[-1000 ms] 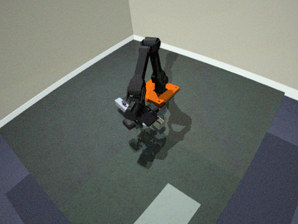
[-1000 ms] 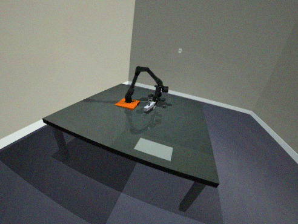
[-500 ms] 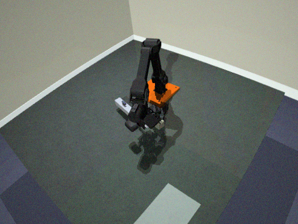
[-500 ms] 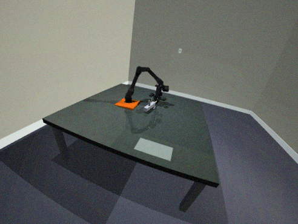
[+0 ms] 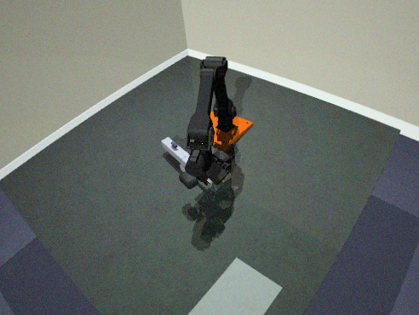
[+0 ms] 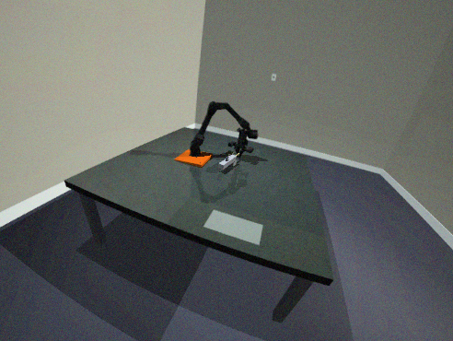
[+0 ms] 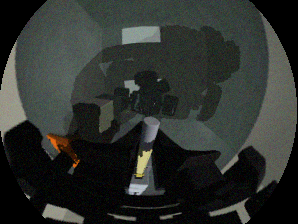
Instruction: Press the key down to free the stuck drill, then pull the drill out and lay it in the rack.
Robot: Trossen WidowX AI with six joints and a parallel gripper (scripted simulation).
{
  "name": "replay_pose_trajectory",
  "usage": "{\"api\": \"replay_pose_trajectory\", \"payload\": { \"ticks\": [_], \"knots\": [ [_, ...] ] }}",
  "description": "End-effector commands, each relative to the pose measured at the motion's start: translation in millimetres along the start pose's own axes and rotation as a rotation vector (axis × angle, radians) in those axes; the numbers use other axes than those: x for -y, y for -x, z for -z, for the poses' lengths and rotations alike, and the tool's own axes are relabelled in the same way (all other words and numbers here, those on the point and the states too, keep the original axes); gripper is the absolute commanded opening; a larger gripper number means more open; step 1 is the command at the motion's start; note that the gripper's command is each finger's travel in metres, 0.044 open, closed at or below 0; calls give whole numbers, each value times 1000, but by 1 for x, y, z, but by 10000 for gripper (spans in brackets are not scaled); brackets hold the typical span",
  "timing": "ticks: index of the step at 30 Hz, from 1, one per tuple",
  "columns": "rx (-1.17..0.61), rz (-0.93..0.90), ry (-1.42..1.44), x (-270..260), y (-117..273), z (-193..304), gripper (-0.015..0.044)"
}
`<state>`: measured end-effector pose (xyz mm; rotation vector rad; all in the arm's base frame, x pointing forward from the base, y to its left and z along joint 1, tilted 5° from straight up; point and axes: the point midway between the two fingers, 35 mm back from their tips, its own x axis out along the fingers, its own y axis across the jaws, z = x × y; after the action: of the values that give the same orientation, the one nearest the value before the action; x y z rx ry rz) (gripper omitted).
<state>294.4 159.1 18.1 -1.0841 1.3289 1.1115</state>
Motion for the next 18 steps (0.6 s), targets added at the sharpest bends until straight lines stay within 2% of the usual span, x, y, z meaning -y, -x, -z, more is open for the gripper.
{"api": "replay_pose_trajectory", "payload": {
  "ticks": [1,18],
  "knots": [
    [0,-6,-3,1,-2,-6,0],
    [1,-6,-3,0,2,-27,0]
  ]
}}
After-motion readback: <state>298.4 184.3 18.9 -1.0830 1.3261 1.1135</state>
